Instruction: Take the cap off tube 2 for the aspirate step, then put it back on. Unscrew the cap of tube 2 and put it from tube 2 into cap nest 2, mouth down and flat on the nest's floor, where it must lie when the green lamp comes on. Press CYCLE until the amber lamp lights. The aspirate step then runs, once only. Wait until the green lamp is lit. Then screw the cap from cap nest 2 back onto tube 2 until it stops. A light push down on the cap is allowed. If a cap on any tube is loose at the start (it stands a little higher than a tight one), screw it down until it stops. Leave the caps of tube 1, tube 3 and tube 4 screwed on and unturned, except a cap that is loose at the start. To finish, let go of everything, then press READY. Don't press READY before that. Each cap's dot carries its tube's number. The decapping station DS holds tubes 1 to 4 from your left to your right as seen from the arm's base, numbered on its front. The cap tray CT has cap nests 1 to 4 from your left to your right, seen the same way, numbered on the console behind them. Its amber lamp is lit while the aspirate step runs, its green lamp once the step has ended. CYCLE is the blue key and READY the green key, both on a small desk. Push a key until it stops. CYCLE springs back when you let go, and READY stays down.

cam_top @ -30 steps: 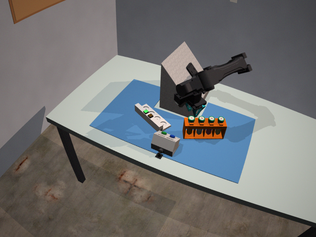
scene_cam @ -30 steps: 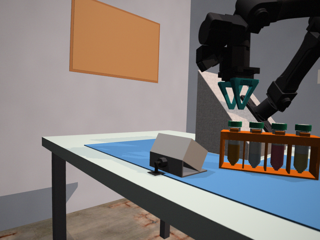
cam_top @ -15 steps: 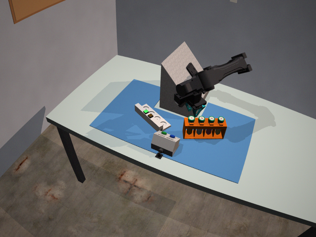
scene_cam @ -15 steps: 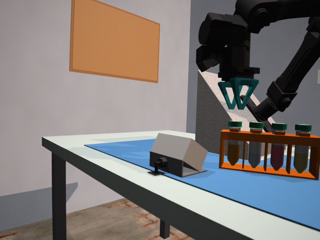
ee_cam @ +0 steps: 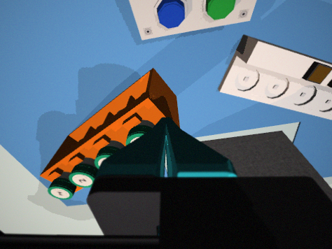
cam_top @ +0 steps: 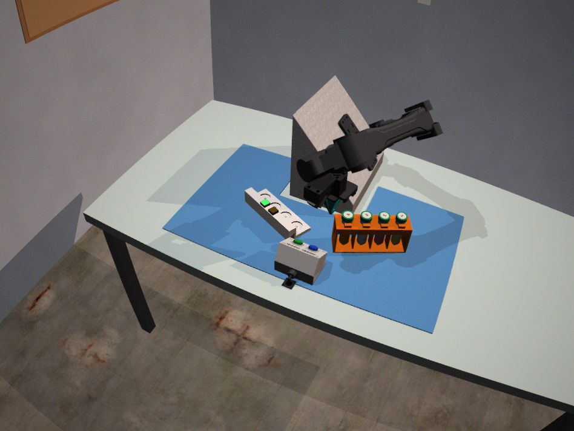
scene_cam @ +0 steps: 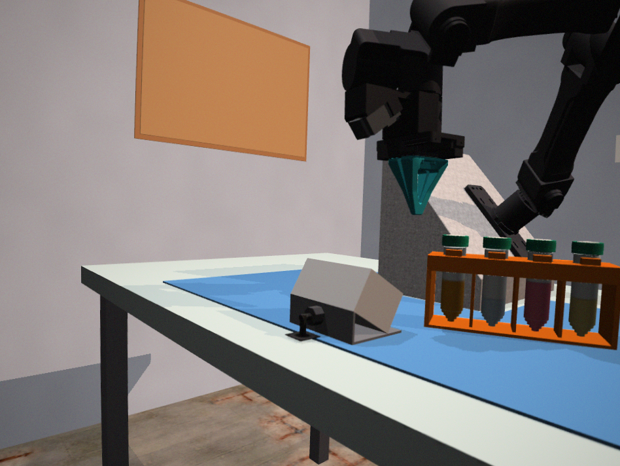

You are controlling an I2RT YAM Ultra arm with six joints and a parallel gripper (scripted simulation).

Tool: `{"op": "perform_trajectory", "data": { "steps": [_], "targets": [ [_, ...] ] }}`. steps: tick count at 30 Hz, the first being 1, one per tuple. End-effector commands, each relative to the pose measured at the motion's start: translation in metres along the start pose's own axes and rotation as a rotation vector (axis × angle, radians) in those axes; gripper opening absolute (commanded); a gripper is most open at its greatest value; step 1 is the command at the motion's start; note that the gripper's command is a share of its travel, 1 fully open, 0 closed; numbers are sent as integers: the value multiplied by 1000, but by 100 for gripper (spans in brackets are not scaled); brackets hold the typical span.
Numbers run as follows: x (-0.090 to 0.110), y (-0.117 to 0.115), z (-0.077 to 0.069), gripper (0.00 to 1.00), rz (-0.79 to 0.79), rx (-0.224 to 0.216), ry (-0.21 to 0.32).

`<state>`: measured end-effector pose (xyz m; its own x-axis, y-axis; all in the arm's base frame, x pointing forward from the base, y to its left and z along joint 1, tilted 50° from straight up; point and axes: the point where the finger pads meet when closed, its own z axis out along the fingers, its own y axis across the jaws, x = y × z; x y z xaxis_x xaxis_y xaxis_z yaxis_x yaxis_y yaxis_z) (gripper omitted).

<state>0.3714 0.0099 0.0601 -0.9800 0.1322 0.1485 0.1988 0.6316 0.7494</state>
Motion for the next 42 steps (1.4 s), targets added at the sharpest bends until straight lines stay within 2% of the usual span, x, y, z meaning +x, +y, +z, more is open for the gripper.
{"op": "perform_trajectory", "data": {
  "steps": [1, 8, 20, 31, 37, 42],
  "targets": [
    [-10, -8, -12, 0, -177, 4, -29],
    [-10, -8, -12, 0, -177, 4, -29],
    [-79, -49, 40, 0, -177, 4, -31],
    [-79, -49, 40, 0, -177, 4, -30],
    [-79, -49, 58, 0, -177, 4, -31],
    [-79, -49, 58, 0, -177, 4, -30]
  ]
}}
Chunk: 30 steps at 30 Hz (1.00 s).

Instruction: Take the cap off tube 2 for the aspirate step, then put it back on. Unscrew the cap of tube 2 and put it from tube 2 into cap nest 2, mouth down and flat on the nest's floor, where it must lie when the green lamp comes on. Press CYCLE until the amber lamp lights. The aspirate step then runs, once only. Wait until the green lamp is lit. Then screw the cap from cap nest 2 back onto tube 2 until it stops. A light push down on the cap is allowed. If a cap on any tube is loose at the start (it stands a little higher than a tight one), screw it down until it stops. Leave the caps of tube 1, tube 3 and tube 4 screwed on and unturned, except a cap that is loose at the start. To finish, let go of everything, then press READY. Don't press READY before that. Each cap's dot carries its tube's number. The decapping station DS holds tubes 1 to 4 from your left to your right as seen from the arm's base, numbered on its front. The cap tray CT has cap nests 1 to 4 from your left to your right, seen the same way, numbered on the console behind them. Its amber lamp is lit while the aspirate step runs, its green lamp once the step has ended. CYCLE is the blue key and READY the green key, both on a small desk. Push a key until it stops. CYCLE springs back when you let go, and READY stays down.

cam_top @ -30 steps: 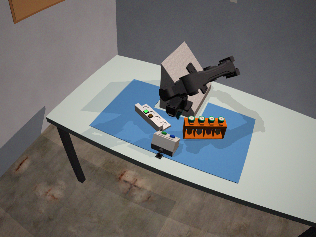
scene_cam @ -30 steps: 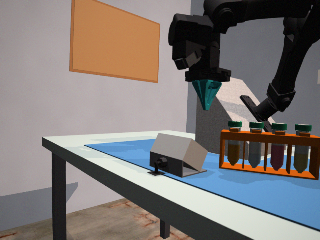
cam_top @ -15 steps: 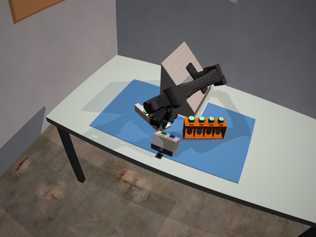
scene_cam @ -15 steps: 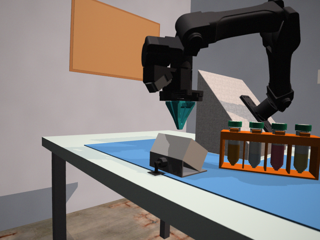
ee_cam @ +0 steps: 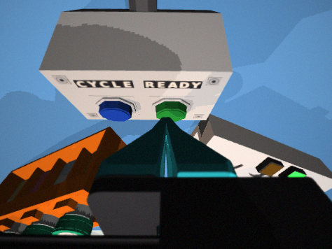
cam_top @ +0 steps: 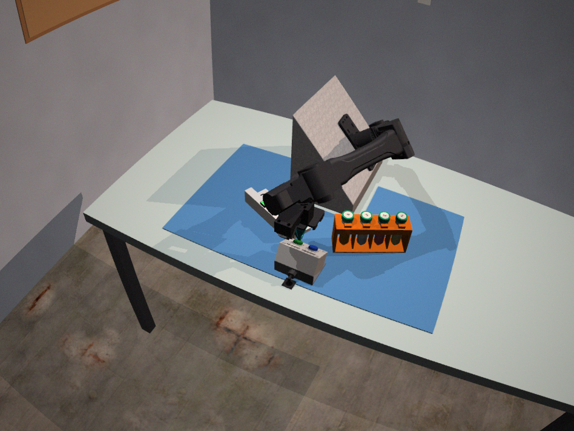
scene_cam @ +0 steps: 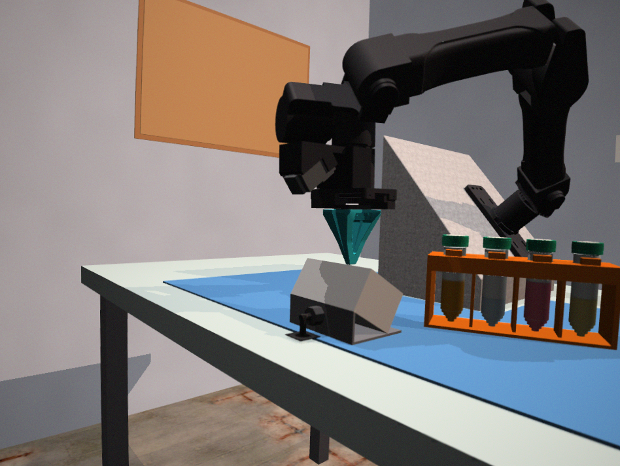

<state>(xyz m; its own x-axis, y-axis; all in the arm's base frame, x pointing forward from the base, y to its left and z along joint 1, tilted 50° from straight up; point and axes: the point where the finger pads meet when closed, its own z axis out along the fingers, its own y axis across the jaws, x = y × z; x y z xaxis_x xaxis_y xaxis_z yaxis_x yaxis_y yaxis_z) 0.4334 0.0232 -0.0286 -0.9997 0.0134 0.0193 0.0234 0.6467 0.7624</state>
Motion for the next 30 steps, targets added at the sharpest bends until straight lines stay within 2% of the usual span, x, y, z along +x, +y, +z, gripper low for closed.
{"op": "perform_trajectory", "data": {
  "steps": [1, 30],
  "targets": [
    [-6, -5, -10, 0, 0, 4, -38],
    [-4, -9, -14, 0, 0, 4, -38]
  ]
}}
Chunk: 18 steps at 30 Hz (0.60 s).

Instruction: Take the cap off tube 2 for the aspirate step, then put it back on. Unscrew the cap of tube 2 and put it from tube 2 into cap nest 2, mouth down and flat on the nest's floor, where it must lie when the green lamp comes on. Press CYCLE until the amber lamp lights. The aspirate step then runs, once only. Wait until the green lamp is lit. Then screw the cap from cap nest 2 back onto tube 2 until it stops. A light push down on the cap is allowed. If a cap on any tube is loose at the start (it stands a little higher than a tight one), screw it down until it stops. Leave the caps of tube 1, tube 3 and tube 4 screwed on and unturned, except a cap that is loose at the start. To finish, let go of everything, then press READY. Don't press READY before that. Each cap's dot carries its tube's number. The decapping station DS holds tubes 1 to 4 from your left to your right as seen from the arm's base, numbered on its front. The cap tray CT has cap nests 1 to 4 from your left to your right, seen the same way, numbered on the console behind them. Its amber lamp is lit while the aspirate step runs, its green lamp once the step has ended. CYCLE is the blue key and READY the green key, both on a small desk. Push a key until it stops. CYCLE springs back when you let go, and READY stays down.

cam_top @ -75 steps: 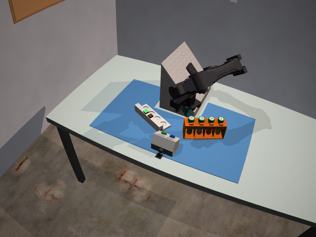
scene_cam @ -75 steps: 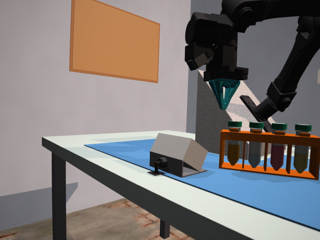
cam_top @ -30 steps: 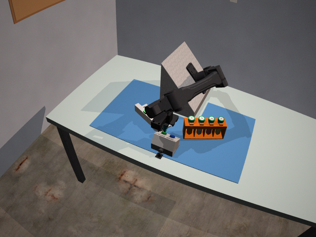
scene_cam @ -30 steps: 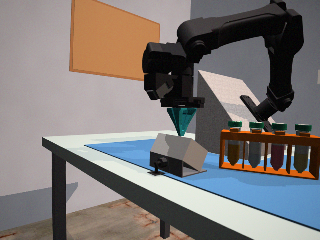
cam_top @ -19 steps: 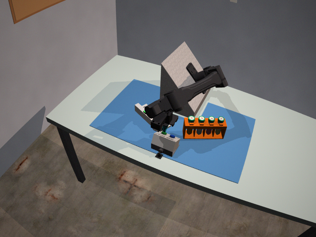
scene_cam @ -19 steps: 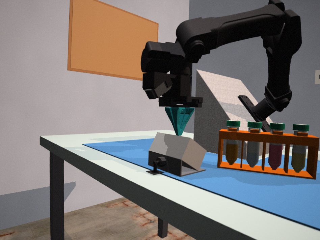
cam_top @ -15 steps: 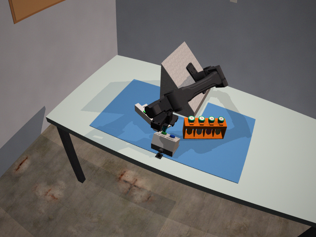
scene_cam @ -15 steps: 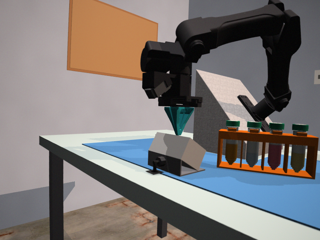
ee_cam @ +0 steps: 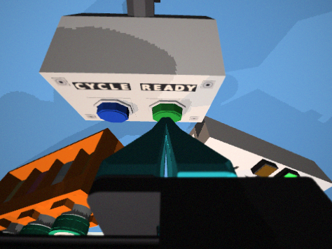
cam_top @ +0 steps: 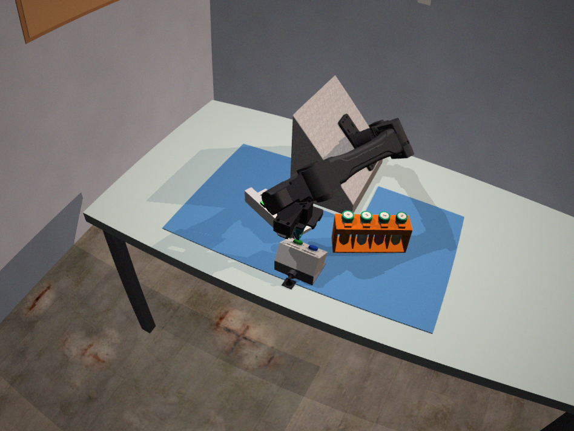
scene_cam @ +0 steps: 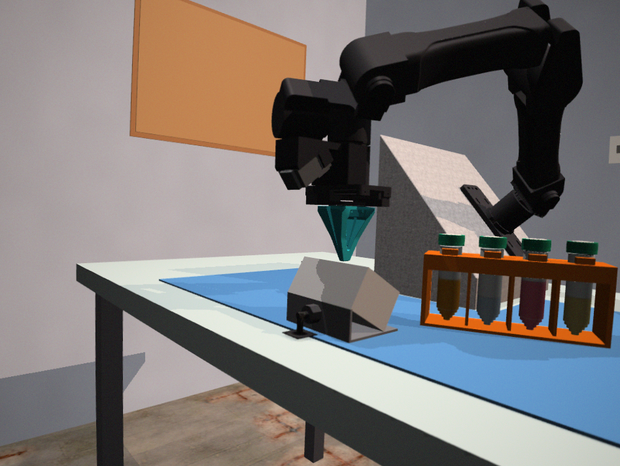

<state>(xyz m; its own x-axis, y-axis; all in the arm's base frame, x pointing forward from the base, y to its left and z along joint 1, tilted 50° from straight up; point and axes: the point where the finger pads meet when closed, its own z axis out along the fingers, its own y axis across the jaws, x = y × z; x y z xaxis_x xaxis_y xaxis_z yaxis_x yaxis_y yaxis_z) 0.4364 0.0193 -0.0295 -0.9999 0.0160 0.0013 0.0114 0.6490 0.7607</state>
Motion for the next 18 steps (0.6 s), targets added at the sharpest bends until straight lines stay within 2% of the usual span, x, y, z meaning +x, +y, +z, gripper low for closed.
{"op": "perform_trajectory", "data": {
  "steps": [1, 18],
  "targets": [
    [-2, -6, -12, 0, 12, 2, -24],
    [0, -6, -12, 0, 12, 2, -24]
  ]
}}
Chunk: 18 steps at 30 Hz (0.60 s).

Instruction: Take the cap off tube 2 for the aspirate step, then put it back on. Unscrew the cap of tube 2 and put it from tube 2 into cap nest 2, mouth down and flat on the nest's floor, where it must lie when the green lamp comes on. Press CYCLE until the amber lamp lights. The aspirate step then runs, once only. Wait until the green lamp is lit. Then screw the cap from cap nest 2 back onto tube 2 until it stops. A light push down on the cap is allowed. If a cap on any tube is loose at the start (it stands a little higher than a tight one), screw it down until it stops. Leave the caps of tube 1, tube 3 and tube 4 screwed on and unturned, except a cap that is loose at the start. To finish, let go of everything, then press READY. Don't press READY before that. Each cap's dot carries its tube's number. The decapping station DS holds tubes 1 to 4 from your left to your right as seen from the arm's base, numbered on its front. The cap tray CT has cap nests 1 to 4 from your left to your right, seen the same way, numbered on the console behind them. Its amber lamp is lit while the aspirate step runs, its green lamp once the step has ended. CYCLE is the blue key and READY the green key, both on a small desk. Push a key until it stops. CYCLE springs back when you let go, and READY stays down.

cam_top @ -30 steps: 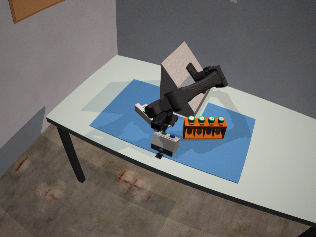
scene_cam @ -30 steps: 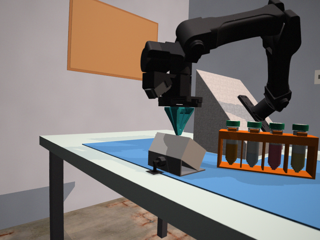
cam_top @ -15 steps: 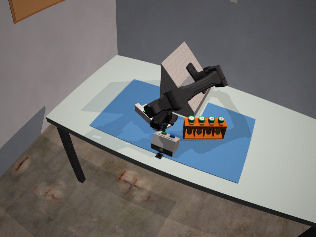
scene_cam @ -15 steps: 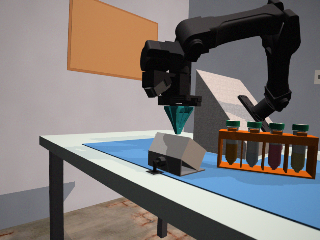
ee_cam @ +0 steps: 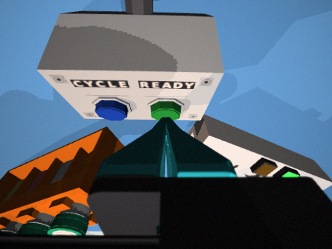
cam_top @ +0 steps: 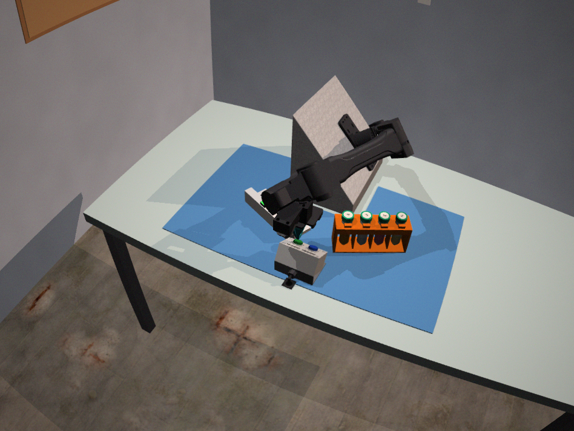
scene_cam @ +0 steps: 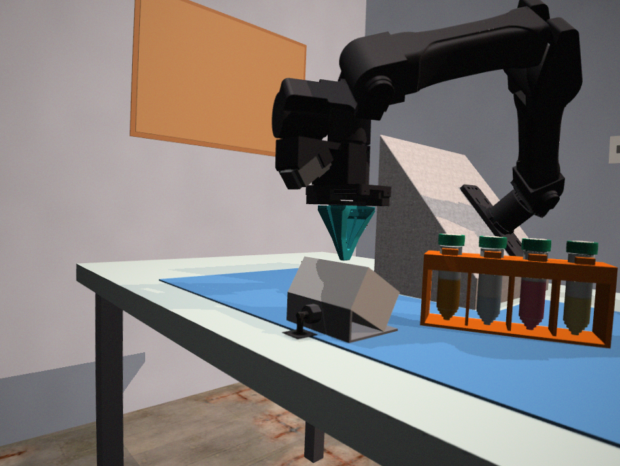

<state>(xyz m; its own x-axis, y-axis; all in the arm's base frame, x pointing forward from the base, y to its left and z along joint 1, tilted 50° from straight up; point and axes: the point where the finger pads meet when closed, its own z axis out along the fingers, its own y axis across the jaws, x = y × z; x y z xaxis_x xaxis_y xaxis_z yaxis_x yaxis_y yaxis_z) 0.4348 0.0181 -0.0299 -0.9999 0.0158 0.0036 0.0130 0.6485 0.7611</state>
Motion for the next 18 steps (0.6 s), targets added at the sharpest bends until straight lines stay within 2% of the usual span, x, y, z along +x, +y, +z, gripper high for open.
{"op": "perform_trajectory", "data": {
  "steps": [1, 18],
  "targets": [
    [-2, -5, -11, 0, 10, 2, -26],
    [-2, -5, -1, 0, 10, 2, -26]
  ]
}}
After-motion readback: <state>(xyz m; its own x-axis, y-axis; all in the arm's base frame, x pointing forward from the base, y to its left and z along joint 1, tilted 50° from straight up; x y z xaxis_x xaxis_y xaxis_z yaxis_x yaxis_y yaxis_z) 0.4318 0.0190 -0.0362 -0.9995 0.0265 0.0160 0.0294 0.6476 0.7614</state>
